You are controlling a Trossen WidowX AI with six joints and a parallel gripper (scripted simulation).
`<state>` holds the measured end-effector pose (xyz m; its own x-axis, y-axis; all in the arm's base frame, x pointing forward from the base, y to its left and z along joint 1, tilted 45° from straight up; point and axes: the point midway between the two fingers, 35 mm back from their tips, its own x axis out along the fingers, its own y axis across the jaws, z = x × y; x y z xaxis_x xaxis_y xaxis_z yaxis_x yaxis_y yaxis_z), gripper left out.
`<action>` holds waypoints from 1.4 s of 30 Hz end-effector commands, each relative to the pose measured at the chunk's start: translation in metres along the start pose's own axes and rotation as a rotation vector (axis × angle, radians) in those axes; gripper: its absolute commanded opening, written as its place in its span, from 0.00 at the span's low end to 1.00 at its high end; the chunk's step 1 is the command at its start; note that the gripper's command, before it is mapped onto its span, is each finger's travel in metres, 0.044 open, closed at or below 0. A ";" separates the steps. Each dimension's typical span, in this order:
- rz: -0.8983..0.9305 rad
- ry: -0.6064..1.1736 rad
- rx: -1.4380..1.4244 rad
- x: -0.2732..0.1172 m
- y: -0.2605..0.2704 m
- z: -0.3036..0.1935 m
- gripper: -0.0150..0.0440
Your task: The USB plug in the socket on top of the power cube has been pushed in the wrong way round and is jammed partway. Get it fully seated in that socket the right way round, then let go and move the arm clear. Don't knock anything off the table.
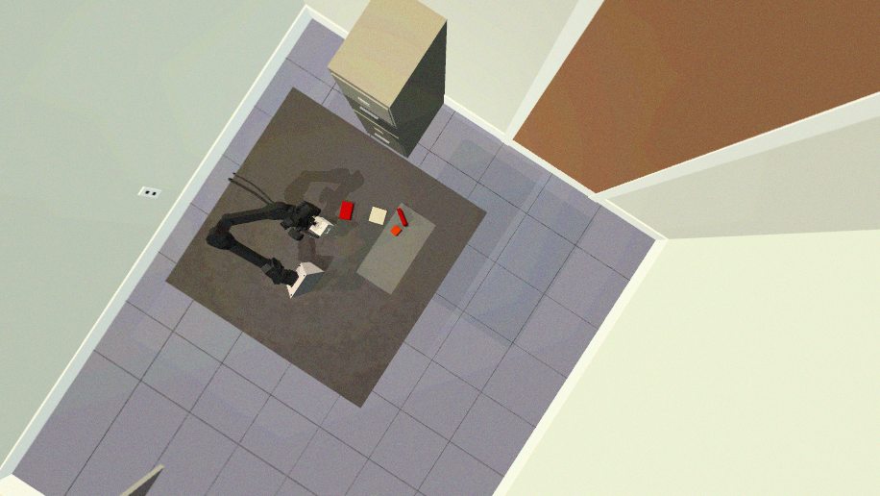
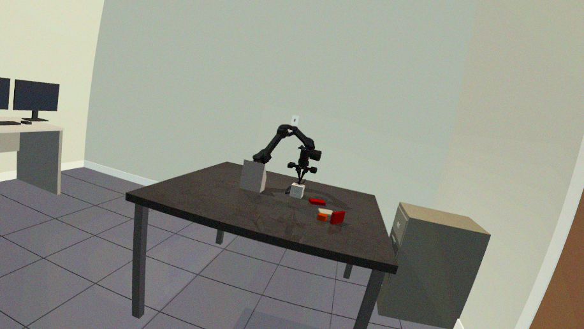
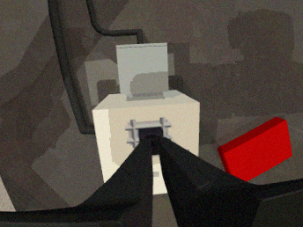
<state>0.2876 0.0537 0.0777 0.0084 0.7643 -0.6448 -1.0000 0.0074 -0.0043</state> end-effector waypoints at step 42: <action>0.000 0.000 -0.001 0.000 0.000 0.000 0.42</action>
<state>0.2878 0.0540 0.0776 0.0085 0.7642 -0.6449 -1.0000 0.0062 -0.0058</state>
